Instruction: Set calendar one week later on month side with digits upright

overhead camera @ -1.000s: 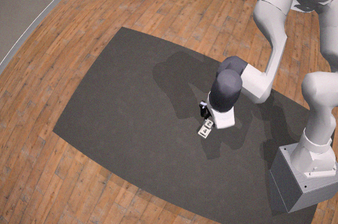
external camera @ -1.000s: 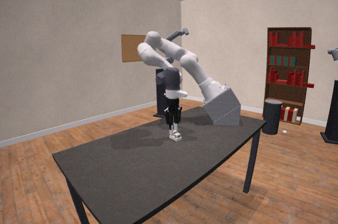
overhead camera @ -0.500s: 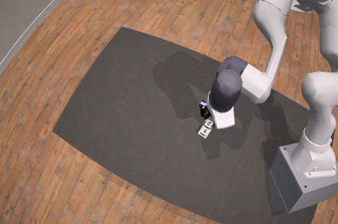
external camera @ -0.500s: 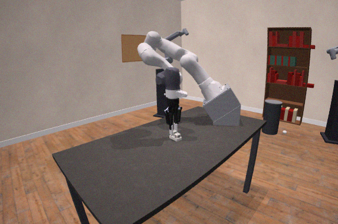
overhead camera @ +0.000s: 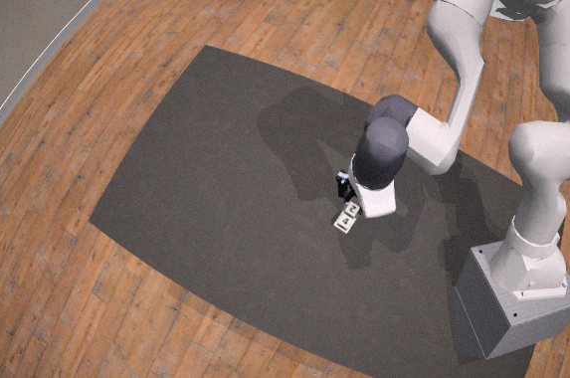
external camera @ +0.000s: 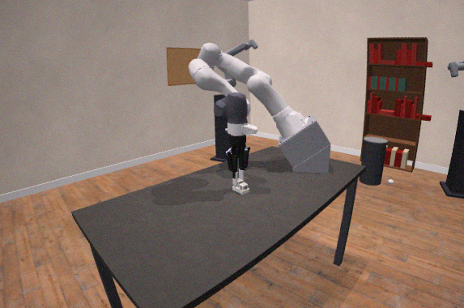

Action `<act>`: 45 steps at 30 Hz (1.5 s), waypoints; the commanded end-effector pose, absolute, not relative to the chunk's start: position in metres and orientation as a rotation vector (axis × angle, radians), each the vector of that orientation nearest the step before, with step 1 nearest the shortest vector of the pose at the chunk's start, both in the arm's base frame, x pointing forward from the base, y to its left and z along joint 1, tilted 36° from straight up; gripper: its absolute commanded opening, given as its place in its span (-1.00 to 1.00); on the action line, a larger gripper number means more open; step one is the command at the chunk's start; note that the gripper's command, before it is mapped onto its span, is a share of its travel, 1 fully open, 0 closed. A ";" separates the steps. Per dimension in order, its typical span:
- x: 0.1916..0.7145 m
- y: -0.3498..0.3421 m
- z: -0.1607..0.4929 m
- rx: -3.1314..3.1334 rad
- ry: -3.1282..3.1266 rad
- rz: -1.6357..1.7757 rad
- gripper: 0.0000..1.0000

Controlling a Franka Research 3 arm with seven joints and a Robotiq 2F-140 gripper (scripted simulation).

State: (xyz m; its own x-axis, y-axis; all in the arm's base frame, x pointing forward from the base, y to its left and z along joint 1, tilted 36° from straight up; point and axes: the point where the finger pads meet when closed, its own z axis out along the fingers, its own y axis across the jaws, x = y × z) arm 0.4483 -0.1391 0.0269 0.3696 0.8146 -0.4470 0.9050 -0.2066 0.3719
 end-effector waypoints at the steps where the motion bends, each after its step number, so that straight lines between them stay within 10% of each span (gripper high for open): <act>1: 0.450 -0.139 0.027 2.055 1.476 -0.200 -0.68; 45: 0.451 -0.144 0.020 2.055 1.476 -0.200 -0.68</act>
